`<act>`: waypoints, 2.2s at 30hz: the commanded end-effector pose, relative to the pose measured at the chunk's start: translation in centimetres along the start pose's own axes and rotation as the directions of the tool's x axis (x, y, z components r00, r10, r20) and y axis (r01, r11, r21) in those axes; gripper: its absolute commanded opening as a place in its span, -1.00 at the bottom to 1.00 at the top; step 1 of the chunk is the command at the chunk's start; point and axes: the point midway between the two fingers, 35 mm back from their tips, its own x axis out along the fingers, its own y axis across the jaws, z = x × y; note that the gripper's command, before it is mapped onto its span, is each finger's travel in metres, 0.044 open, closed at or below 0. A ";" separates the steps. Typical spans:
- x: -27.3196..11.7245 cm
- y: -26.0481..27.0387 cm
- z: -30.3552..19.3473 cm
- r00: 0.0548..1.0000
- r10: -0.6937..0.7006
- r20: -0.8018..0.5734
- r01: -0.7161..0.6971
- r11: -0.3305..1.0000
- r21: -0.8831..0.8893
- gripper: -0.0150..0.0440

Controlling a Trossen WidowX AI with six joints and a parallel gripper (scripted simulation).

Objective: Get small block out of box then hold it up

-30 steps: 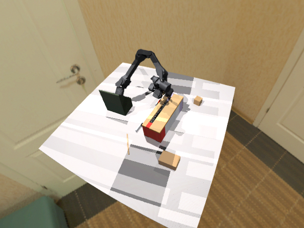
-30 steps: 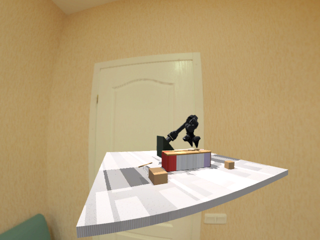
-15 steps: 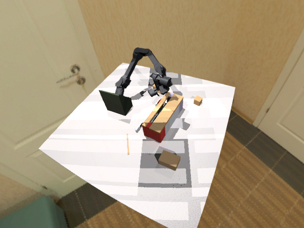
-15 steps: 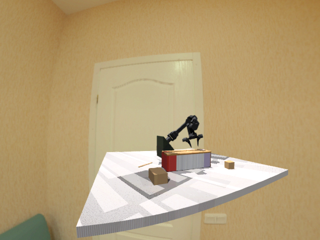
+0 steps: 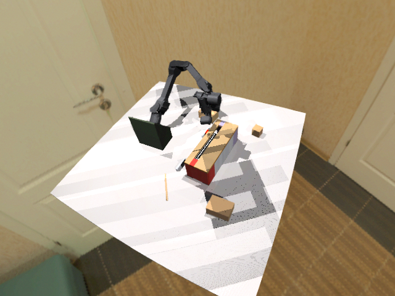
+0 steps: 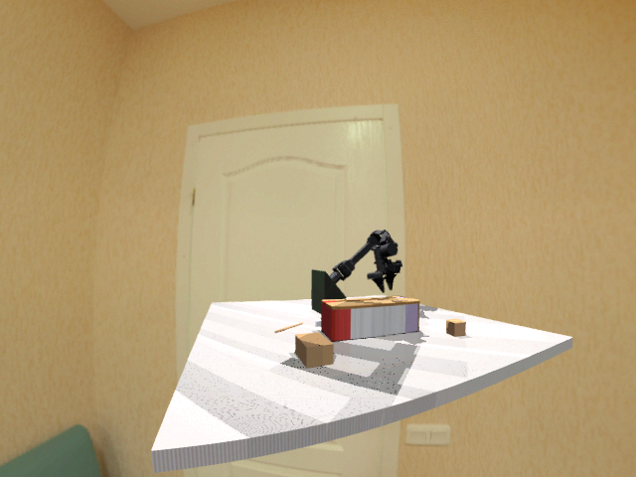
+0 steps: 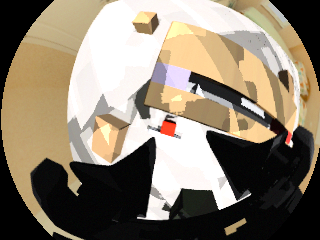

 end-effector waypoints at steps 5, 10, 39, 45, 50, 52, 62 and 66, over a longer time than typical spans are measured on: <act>-0.2 1.3 -1.0 0.986 -0.148 0.074 0.111 0.262 -0.959 0.47; -0.4 1.7 -1.1 0.978 -0.178 0.106 0.096 -0.067 -0.993 0.47; -1.0 2.8 -1.2 0.944 -0.246 0.219 -0.148 -0.911 -0.385 0.47; -1.0 2.8 -1.2 0.944 -0.246 0.219 -0.148 -0.911 -0.385 0.47; 0.9 2.4 -1.2 0.944 -0.250 0.214 -0.154 -0.910 -0.385 0.47; 3.7 2.1 -1.4 0.944 -0.252 0.212 -0.157 -0.910 -0.384 0.47; 8.3 2.2 -2.5 0.945 -0.242 0.221 -0.143 -0.911 -0.386 0.47; 8.8 2.1 -2.6 0.945 -0.242 0.220 -0.144 -0.911 -0.386 0.47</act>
